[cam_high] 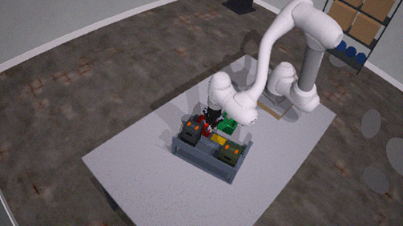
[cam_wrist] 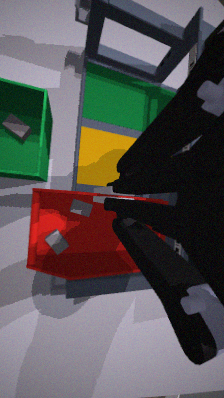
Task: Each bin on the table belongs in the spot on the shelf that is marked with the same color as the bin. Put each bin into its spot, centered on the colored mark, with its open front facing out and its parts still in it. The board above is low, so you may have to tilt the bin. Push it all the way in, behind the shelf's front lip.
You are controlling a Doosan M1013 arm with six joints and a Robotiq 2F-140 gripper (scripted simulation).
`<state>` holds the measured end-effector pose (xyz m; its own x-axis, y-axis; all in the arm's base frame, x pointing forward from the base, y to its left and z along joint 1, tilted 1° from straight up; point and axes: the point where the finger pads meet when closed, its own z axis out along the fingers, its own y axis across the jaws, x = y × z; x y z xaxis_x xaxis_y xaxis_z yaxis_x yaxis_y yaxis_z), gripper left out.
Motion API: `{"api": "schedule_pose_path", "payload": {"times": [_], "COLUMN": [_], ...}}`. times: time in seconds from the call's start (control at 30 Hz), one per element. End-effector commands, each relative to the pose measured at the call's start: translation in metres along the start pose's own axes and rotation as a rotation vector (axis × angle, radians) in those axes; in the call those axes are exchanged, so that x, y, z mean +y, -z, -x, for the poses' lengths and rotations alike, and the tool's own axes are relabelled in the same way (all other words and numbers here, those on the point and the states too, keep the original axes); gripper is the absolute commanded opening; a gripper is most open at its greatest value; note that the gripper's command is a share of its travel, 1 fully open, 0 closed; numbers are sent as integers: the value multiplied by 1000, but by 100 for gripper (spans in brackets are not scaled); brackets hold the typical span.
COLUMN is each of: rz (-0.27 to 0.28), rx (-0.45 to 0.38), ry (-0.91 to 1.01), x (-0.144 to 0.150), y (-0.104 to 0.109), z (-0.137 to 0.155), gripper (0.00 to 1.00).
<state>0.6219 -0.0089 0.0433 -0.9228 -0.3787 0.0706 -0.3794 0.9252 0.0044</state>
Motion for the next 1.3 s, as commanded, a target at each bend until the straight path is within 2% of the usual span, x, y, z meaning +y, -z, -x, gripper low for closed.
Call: {"api": "schedule_pose_path", "payload": {"times": [0.0, 1.27], "rz": [0, 0], "rx": [-1, -5], "ry": [0, 0], "x": [0, 0], "y": [0, 0], "z": [1, 5], "gripper": [10, 10]}}
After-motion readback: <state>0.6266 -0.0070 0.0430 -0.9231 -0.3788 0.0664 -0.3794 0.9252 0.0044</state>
